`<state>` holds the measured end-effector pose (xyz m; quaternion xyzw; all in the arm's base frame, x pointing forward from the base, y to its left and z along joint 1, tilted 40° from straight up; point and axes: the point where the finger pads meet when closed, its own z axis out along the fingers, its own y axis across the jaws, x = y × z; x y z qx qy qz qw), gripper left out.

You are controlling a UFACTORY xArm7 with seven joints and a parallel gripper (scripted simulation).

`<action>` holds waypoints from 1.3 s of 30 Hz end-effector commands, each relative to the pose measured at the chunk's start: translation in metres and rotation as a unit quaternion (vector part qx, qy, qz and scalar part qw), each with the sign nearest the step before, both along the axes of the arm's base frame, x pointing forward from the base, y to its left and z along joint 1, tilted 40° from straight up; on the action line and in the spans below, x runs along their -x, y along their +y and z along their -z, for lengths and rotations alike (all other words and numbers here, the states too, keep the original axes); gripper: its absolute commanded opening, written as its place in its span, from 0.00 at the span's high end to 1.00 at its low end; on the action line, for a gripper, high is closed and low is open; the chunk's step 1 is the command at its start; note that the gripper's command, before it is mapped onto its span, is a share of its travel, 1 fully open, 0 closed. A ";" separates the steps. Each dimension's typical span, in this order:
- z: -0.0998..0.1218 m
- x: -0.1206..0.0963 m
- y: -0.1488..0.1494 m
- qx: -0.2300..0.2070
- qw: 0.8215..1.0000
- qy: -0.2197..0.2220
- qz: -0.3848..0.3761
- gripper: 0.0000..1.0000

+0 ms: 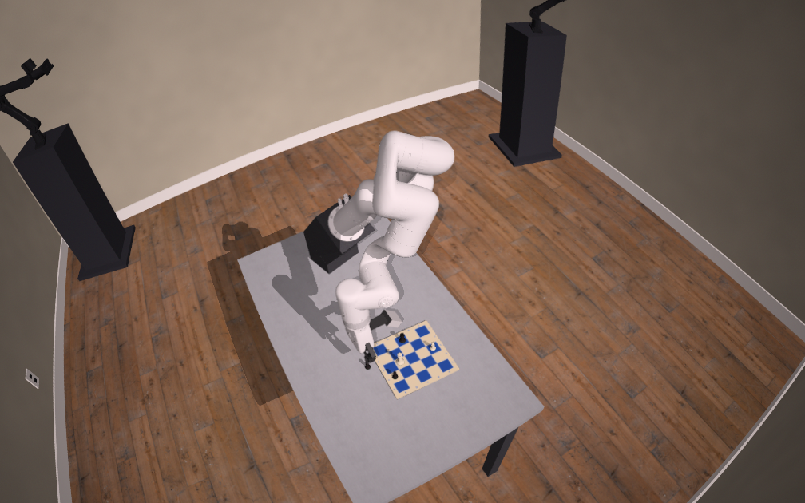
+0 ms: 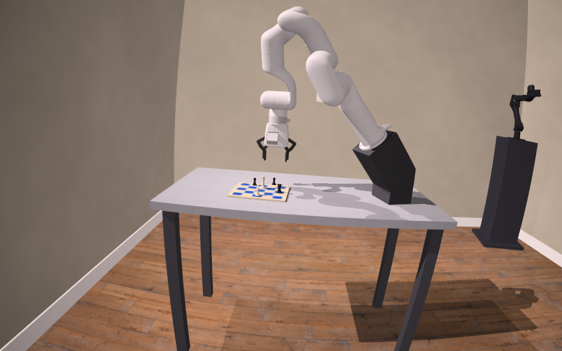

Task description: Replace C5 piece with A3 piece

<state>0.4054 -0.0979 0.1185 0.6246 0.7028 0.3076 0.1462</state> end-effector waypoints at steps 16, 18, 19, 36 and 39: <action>-0.021 -0.011 0.072 0.164 0.958 -0.057 -0.228 0.00; -0.025 -0.012 0.085 0.190 0.944 -0.066 -0.263 0.00; -0.030 -0.012 0.098 0.205 0.934 -0.072 -0.284 0.00; -0.069 0.000 0.206 0.421 0.687 -0.172 -0.567 0.00; -0.069 0.001 0.207 0.456 0.624 -0.188 -0.606 0.66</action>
